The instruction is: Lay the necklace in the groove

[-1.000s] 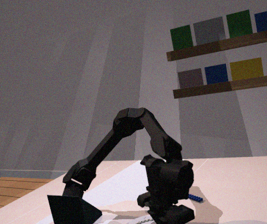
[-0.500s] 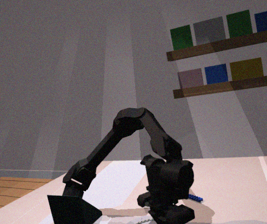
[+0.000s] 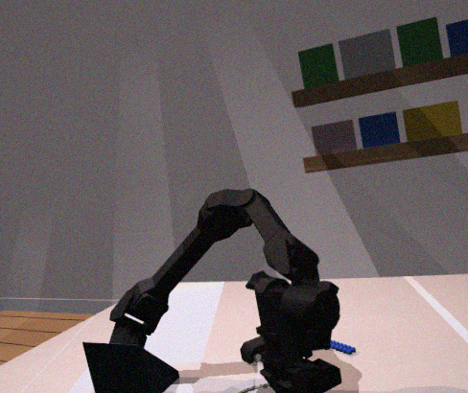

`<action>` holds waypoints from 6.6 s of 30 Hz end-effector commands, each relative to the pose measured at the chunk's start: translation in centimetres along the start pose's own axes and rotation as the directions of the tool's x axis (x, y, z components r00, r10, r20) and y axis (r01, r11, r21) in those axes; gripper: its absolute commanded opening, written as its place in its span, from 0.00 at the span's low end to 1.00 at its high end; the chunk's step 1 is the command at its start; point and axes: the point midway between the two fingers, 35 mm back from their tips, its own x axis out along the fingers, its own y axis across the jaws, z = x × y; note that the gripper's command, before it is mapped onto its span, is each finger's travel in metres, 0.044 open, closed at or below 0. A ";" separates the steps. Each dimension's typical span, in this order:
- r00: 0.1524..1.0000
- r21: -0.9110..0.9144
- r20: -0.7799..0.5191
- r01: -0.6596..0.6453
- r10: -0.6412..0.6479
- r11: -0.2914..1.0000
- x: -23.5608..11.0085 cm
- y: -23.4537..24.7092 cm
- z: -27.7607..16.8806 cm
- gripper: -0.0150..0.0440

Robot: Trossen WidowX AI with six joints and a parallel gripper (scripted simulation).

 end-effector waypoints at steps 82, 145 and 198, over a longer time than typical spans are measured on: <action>1.000 0.152 0.006 0.001 -0.002 0.988 -1.4 0.0 -1.1 0.46; 1.000 0.157 0.006 -0.002 0.001 0.988 -0.6 0.1 -1.1 0.25; 1.000 0.157 0.005 -0.002 0.001 0.988 -0.6 -0.4 -1.2 1.00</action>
